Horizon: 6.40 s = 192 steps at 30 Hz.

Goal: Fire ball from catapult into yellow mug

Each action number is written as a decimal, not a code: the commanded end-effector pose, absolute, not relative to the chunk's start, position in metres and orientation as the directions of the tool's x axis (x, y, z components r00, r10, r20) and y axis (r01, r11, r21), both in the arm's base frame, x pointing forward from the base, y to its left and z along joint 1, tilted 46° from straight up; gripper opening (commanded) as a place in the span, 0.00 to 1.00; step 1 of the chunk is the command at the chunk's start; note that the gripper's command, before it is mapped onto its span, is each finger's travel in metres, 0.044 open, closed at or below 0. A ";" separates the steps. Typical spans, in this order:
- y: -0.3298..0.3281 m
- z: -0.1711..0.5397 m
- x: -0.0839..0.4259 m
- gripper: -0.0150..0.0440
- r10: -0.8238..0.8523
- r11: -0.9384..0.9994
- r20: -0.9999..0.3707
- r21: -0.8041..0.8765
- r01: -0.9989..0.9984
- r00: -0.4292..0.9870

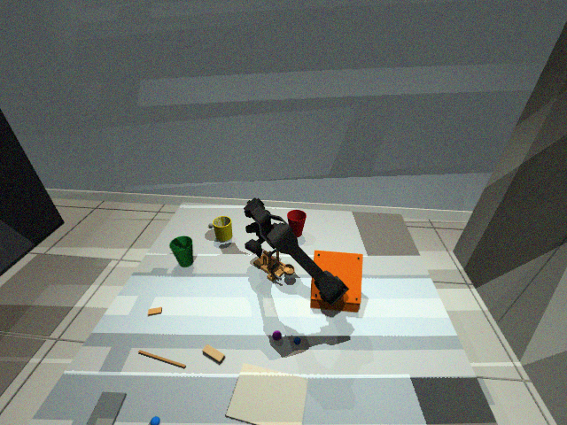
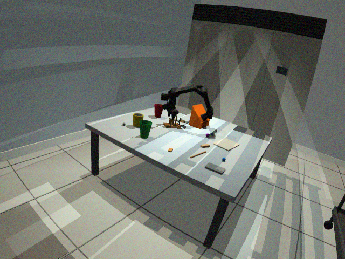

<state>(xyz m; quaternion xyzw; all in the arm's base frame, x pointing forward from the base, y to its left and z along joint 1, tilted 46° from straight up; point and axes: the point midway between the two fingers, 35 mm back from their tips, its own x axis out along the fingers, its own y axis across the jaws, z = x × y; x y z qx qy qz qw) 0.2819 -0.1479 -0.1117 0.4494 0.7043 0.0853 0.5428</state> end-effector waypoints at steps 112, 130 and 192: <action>-0.124 -0.138 0.285 0.25 0.709 0.584 -0.705 0.609 0.537 0.029; -0.119 -0.143 0.285 0.52 0.708 0.590 -0.706 0.607 0.533 0.020; -0.123 -0.139 0.283 1.00 0.709 0.583 -0.704 0.609 0.538 0.029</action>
